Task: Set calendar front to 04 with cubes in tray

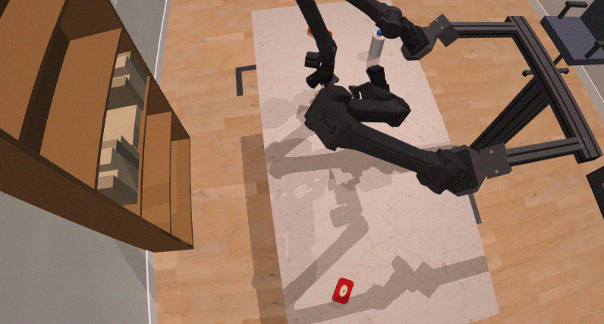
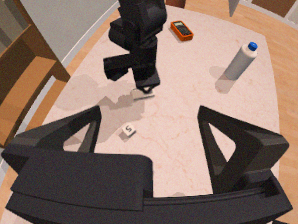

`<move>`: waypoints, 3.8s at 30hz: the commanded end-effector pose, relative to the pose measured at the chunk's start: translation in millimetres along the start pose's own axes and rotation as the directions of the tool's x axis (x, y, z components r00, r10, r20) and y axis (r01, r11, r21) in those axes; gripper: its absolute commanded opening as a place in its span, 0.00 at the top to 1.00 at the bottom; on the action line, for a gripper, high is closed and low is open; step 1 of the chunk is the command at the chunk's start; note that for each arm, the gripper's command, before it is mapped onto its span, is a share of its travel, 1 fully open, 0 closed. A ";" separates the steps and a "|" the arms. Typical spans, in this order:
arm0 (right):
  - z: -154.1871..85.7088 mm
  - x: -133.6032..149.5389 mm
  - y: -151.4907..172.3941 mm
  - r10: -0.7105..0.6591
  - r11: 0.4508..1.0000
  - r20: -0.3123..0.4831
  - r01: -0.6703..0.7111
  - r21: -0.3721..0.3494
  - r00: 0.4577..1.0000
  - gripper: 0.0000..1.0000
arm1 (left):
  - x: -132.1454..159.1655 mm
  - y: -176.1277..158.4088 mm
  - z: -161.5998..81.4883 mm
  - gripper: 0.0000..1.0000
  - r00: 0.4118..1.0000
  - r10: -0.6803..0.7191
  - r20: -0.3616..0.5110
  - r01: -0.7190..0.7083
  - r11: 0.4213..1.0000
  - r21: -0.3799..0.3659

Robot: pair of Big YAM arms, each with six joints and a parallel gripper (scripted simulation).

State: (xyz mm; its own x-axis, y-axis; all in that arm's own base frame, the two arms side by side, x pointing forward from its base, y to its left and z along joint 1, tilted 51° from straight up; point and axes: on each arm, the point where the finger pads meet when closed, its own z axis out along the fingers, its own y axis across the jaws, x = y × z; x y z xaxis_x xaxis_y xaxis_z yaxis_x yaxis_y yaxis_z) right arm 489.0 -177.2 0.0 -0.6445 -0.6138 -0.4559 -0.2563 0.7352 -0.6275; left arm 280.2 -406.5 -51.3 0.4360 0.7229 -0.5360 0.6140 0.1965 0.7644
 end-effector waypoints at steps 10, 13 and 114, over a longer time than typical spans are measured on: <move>-47.5 13.9 0.5 -0.018 1.000 -0.021 0.018 0.000 1.000 0.74 | -2.5 5.0 -0.3 0.00 1.000 0.006 0.012 -0.005 1.000 -0.015; -40.0 40.1 -3.1 -0.038 0.999 -0.047 0.038 0.004 0.998 0.74 | -5.9 -17.4 5.8 0.00 1.000 0.017 0.018 -0.017 1.000 0.014; 3.5 135.4 -4.1 0.854 -0.520 -0.005 -0.854 0.003 -0.520 0.74 | 1.9 -102.1 48.2 0.00 0.998 0.059 -0.002 -0.059 0.995 0.078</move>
State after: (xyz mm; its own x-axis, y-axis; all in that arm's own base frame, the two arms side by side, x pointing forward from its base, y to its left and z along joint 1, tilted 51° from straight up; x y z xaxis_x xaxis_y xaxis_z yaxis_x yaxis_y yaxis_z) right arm 401.4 -267.3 -56.7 0.1097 0.9452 -0.3074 0.6876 0.1511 0.7102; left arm 249.5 -451.4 -154.4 0.4671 0.7444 -0.4771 0.6400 0.0876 0.7634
